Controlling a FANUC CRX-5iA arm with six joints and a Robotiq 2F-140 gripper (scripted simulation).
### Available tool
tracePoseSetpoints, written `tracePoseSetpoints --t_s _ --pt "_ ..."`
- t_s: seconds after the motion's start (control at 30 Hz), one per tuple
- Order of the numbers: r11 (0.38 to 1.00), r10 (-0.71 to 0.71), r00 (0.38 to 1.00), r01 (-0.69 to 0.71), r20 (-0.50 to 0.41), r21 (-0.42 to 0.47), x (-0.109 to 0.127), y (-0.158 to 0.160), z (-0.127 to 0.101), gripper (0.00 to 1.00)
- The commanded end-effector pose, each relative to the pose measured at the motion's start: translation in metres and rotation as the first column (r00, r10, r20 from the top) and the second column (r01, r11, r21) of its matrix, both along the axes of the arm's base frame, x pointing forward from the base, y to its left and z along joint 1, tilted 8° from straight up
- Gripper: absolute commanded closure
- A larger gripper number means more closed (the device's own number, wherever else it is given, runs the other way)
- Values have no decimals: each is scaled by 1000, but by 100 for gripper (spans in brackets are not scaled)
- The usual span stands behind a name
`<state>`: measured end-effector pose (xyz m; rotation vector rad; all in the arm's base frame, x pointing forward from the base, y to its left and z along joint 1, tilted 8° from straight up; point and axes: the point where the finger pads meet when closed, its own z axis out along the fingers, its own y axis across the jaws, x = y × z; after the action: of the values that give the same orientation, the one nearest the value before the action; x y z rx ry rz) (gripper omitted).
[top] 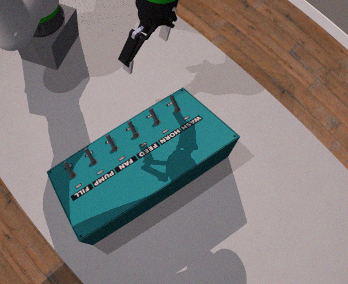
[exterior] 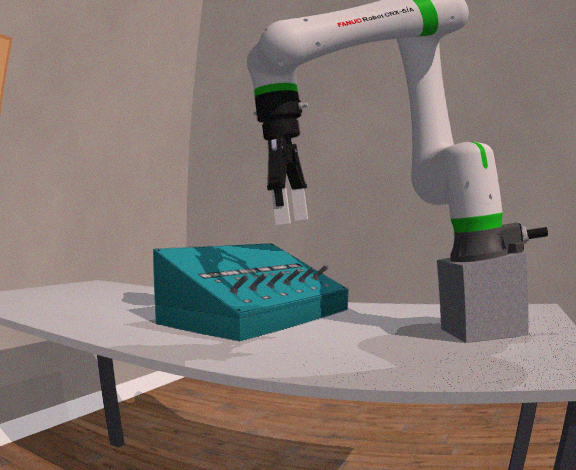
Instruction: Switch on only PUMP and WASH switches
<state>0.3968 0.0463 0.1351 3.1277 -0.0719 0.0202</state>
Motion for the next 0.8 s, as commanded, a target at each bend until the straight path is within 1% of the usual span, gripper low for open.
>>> tracePoseSetpoints --t_s 0.0,0.07,0.1,0.23,0.3,0.4,0.43,0.47,0.5,0.53,0.57,0.6,0.63,0.77 --pt "996 -87 979 90 185 -7 19 0 0 0" --pt "996 -87 979 90 185 -7 19 0 0 0" --pt "992 -126 958 130 258 3 28 0 1 0" --pt "992 -126 958 130 258 3 28 0 1 0" --pt "982 -186 911 189 369 30 43 0 2 0" --pt "982 -186 911 189 369 30 43 0 2 0" --pt "977 -208 888 208 410 46 49 2 3 0" --pt "977 -208 888 208 410 46 49 2 3 0" --pt "972 -228 868 230 441 49 53 -1 3 0" --pt "972 -228 868 230 441 49 53 -1 3 0" --pt "967 -243 851 247 466 52 57 -3 4 0" --pt "967 -243 851 247 466 52 57 -3 4 0" --pt "964 -254 836 260 486 57 60 -3 4 0" --pt "960 -268 817 274 511 66 63 -3 4 0"
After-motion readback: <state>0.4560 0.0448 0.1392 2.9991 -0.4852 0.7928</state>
